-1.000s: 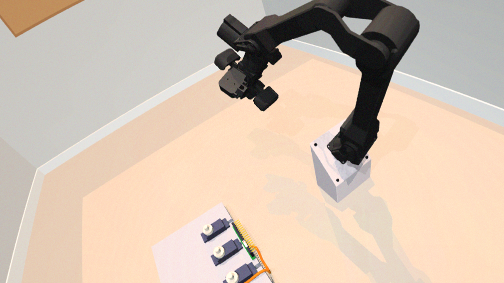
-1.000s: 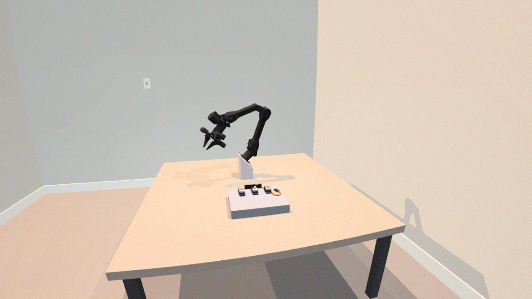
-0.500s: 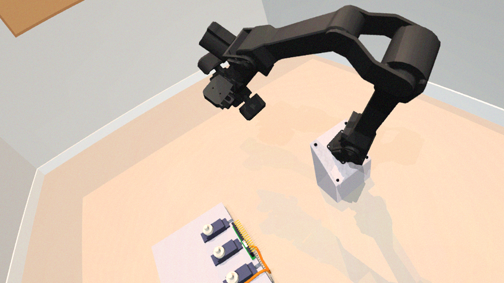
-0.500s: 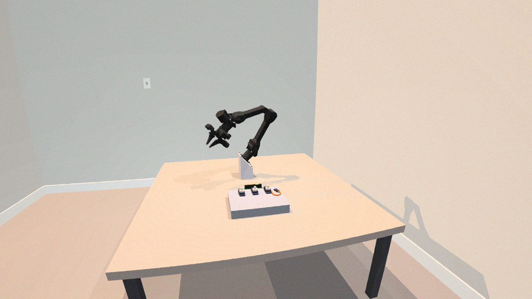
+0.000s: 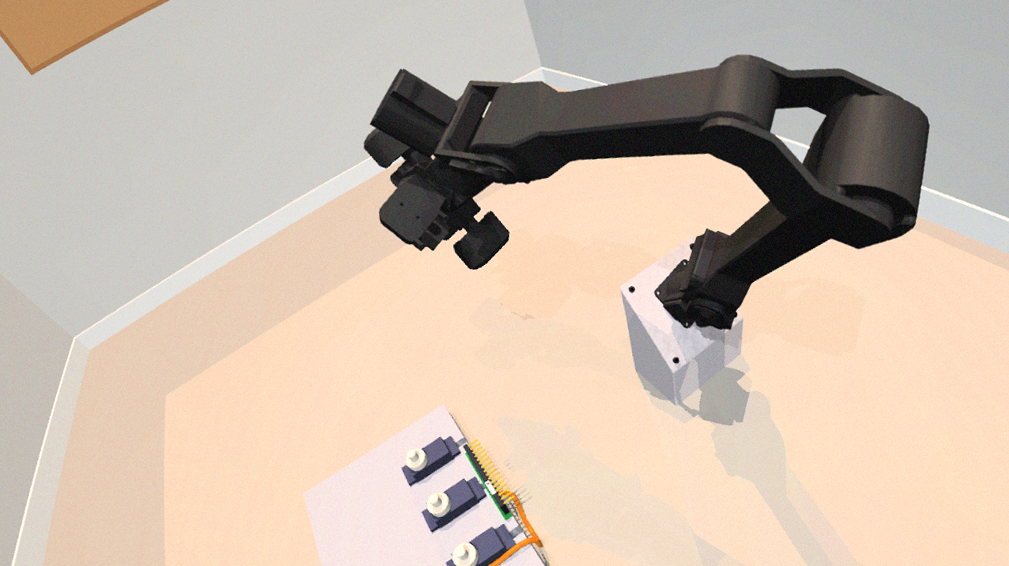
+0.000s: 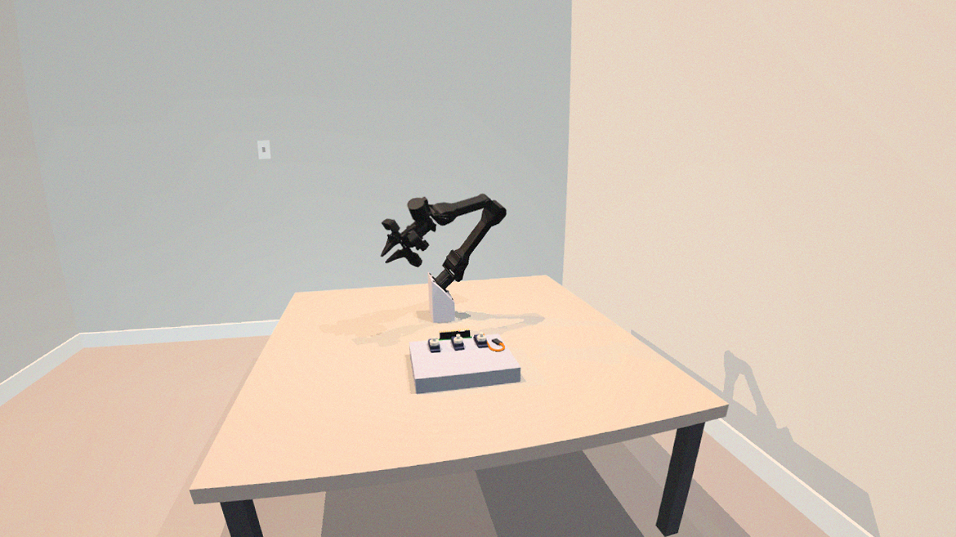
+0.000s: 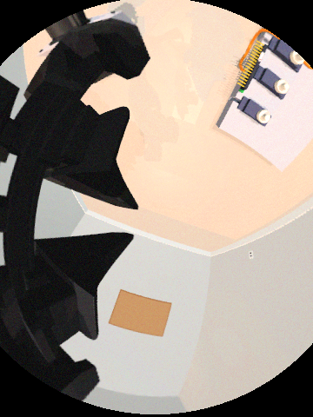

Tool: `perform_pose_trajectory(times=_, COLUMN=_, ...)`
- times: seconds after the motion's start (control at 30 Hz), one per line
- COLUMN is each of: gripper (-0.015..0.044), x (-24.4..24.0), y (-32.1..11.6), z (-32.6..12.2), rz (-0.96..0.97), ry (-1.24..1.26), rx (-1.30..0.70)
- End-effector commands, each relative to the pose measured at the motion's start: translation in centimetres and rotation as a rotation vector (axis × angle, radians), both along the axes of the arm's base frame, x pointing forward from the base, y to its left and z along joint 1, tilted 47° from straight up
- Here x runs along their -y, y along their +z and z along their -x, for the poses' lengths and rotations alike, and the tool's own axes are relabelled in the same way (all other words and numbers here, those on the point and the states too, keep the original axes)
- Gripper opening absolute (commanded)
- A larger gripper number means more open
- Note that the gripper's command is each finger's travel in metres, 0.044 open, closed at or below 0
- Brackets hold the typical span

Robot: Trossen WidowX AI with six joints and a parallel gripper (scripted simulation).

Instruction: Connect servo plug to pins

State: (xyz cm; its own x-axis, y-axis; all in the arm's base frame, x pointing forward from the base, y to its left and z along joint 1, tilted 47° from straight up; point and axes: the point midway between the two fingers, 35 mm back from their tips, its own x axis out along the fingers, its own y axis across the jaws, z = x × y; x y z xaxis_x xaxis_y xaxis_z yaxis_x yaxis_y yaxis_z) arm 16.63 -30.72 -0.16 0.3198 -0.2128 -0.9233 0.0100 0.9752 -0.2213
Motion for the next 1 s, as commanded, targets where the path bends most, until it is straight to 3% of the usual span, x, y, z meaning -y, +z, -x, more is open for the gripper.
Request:
perform_pose_trajectory(times=0.0, gripper=0.0115, x=-0.5, y=1.1, z=-1.5, rz=0.034, ry=-0.002, rx=0.024)
perform_pose_trajectory(times=0.97, gripper=0.0115, x=-5.5, y=9.8, z=-11.1, rz=0.207, ry=0.019, rx=0.292)
